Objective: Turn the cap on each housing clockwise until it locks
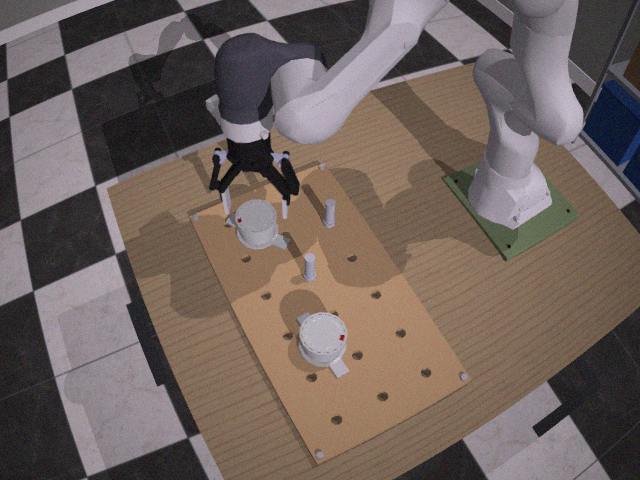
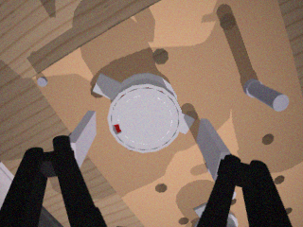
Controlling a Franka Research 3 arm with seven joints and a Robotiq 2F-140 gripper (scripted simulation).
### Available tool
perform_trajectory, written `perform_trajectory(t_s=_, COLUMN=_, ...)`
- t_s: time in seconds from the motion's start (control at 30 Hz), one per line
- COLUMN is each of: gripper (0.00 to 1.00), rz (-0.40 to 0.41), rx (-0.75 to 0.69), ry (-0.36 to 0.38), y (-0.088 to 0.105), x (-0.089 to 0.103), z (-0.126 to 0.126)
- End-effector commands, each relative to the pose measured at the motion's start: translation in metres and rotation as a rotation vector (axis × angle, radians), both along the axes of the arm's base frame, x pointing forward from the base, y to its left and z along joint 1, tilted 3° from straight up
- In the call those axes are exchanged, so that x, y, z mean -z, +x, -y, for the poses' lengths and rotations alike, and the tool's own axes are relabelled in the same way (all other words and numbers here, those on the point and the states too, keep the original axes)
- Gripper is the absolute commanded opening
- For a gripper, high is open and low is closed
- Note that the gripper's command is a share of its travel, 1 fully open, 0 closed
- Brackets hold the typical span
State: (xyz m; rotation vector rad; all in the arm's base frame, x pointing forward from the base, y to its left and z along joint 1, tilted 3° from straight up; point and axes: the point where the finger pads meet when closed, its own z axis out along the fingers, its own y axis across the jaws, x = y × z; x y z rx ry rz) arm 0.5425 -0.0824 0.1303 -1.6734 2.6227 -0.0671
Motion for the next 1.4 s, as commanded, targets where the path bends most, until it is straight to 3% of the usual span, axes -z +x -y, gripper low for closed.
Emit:
perform_trajectory(t_s=0.0, gripper=0.78, rz=0.007, rx=-0.007, ry=0.001, y=0.002, x=0.005, z=0.001)
perform_trajectory(t_s=0.67, gripper=0.78, rz=0.007, rx=-0.007, ry=0.001, y=0.004, x=0.020, z=0.001)
perform_trajectory(t_s=1.37, gripper=0.78, rz=0.007, rx=-0.007, ry=0.001, y=0.004, x=0.022, z=0.001)
